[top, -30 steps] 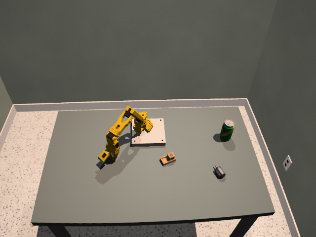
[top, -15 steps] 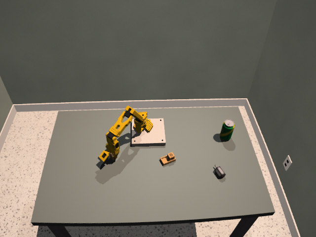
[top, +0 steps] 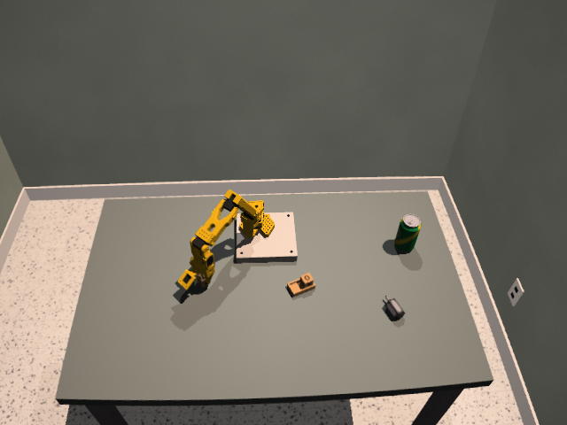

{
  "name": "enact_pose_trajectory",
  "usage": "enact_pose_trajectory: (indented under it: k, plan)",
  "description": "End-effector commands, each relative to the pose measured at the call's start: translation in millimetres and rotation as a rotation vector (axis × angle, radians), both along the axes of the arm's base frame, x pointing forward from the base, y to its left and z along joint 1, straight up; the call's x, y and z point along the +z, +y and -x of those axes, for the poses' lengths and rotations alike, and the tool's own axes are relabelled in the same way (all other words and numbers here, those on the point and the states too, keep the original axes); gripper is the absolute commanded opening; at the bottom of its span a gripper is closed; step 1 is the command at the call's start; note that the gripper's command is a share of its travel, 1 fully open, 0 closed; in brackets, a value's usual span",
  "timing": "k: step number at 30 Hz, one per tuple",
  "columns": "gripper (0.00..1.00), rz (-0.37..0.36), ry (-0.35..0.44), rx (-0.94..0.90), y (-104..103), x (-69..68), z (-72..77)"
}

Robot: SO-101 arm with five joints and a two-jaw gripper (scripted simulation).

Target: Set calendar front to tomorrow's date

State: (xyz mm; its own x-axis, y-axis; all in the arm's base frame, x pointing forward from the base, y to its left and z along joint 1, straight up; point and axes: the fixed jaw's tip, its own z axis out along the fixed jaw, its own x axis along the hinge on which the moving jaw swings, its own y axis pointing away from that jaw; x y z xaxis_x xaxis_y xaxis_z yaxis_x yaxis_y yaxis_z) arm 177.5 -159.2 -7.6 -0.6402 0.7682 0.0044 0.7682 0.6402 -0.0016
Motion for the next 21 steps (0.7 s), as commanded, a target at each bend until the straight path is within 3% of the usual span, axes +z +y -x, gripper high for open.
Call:
enact_pose_trajectory:
  k: [1,15,21]
  plan:
    - [0.36,-0.007,0.006,-0.016,-1,7.0,1.6]
    - [0.36,-0.007,0.006,-0.016,-1,47.4,1.9]
    - [0.36,-0.007,0.006,-0.016,0,54.7,2.7]
